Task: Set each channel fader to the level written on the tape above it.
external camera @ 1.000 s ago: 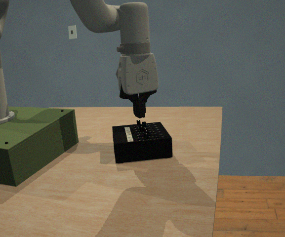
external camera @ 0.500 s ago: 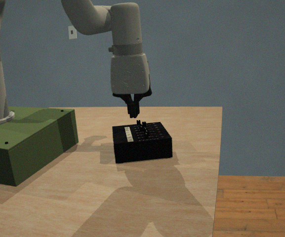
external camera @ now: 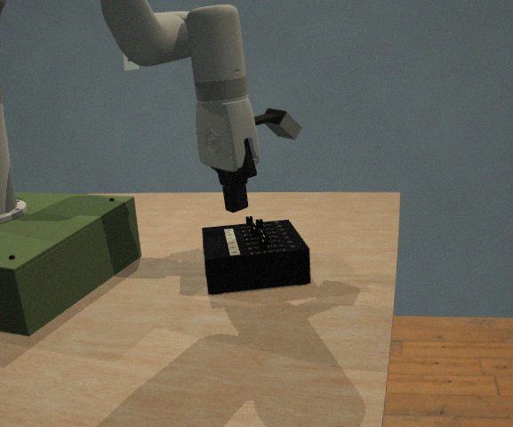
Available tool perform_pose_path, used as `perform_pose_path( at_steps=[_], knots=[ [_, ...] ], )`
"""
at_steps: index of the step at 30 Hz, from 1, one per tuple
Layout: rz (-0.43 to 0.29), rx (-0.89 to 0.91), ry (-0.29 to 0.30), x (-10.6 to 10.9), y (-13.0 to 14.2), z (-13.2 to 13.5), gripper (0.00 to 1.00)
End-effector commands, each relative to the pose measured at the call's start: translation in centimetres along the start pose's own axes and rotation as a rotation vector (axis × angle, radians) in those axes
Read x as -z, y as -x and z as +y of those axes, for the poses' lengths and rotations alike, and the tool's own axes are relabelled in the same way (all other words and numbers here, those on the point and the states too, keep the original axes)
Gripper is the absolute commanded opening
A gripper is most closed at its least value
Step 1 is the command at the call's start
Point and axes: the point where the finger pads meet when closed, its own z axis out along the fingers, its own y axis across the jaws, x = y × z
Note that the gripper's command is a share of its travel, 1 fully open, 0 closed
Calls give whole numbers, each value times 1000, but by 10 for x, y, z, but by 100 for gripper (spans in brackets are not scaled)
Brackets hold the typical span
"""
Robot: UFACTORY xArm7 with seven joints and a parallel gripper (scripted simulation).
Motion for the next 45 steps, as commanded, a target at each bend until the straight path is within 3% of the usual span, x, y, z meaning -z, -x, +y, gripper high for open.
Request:
perform_pose_path(
  at_steps=[1, 5, 6, 8, 45],
  knots=[
    [-43, -272, 45, 1, -1, 0, 0],
    [-52, -364, 55, 1, -1, 0, 0],
    [-75, -491, 76, 1, -1, 0, 0],
    [-86, -529, 85, 1, -1, 0, 0],
    [-86, -529, 85, 1, -1, 0, 0]
  ],
)
